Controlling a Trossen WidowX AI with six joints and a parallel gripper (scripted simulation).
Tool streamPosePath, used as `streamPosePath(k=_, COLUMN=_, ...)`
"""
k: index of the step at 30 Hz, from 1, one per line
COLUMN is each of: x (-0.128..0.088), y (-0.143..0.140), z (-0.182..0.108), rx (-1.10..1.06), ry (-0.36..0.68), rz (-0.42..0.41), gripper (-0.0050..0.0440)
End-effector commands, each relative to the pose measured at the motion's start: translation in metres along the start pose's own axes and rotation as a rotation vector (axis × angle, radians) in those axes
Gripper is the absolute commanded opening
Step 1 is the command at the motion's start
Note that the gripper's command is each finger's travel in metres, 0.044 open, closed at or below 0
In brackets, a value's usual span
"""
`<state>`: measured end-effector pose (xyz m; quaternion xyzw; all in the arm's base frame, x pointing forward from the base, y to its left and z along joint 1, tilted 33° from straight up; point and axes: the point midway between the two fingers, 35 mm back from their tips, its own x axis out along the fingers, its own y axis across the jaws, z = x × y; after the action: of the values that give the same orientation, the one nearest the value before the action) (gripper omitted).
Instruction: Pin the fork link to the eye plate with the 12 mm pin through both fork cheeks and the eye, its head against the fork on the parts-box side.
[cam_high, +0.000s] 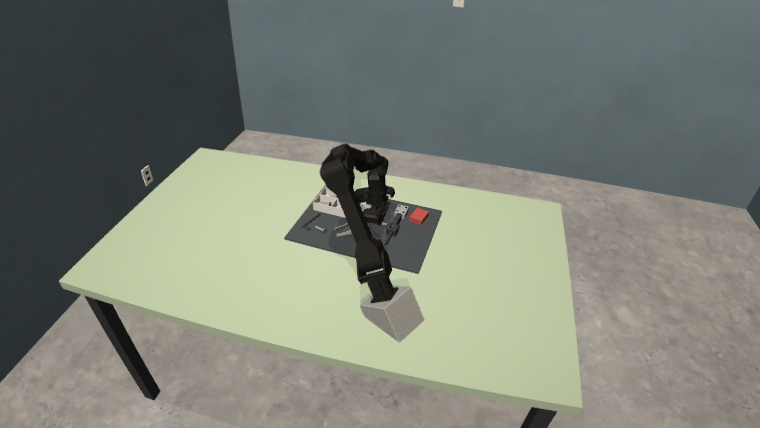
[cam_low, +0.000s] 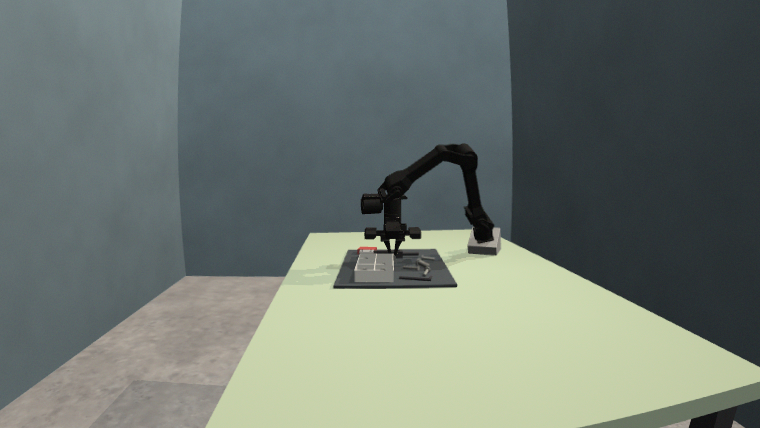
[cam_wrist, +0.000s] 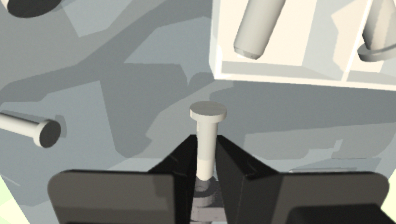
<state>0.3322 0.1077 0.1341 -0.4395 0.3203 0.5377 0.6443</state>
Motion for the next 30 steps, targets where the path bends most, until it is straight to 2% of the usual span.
streamPosePath(k=1, x=-0.0019, y=-0.0007, z=0.0001, rx=0.002, ry=0.003, rz=-0.009, gripper=-0.0050)
streamPosePath(k=30, x=-0.0053, y=0.0001, z=0.0015, rx=-0.001, ry=0.000, rz=-0.024, gripper=-0.0050)
